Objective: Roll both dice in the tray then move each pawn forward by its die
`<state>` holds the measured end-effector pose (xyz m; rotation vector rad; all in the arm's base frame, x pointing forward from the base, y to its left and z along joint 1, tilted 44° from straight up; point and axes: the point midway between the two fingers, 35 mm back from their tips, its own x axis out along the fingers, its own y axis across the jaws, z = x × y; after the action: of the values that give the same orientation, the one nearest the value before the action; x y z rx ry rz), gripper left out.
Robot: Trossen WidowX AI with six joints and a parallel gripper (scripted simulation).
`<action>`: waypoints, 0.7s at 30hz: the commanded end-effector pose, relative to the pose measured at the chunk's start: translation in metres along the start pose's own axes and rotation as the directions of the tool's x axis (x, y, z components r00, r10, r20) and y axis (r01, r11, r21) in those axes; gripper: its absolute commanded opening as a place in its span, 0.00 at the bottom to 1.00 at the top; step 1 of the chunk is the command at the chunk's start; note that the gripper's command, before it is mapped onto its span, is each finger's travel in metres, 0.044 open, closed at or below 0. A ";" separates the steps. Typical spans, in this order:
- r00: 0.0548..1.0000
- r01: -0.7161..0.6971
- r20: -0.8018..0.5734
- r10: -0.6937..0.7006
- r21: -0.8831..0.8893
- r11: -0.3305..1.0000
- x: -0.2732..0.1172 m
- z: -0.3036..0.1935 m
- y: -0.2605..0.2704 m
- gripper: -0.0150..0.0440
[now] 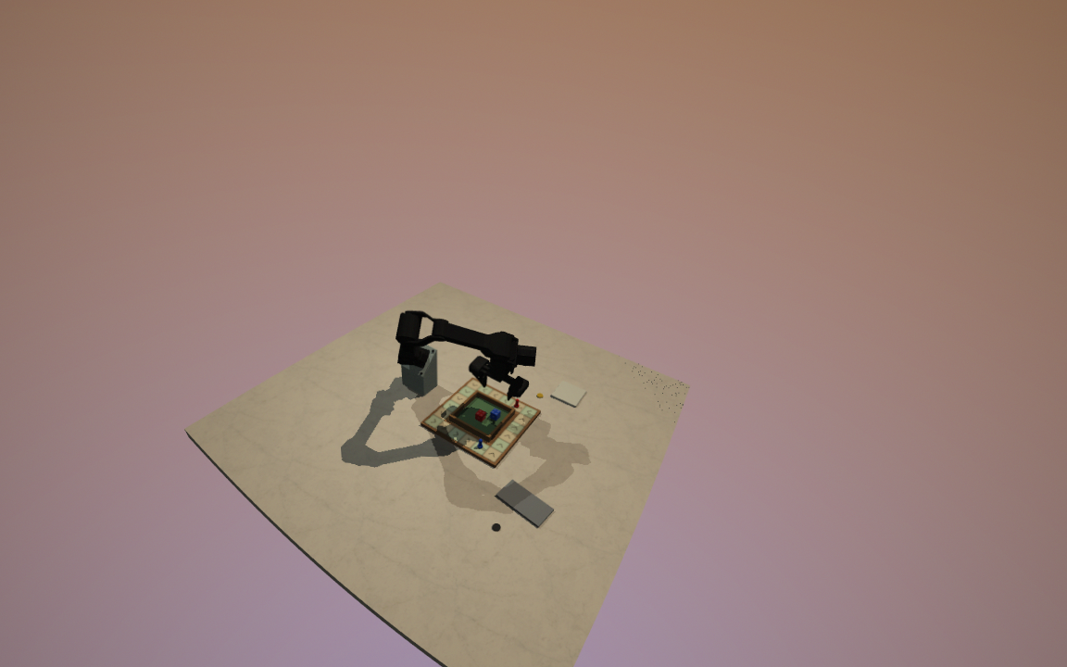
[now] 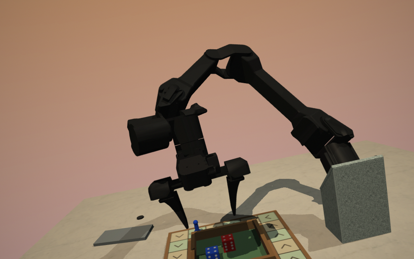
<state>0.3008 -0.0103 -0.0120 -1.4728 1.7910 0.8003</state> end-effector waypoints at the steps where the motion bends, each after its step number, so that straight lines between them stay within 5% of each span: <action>1: 0.989 0.063 -0.135 -0.061 0.007 0.998 -0.002 0.001 -0.008 1.00; 4: 0.998 0.019 -0.067 -0.020 -0.011 1.000 0.002 0.004 0.000 1.00; 6: 0.997 0.025 -0.069 -0.022 0.050 0.998 0.002 0.006 -0.002 0.91; 11: 0.996 0.071 -0.088 -0.033 0.478 0.876 0.010 0.025 -0.016 0.69; 13: 0.995 0.090 -0.096 -0.038 0.631 0.771 0.014 0.033 -0.022 0.60; 21: 0.990 0.134 -0.127 -0.059 0.982 0.130 0.031 0.066 -0.039 0.59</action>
<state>0.3188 0.0030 -0.0484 -1.0505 1.8164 -0.0028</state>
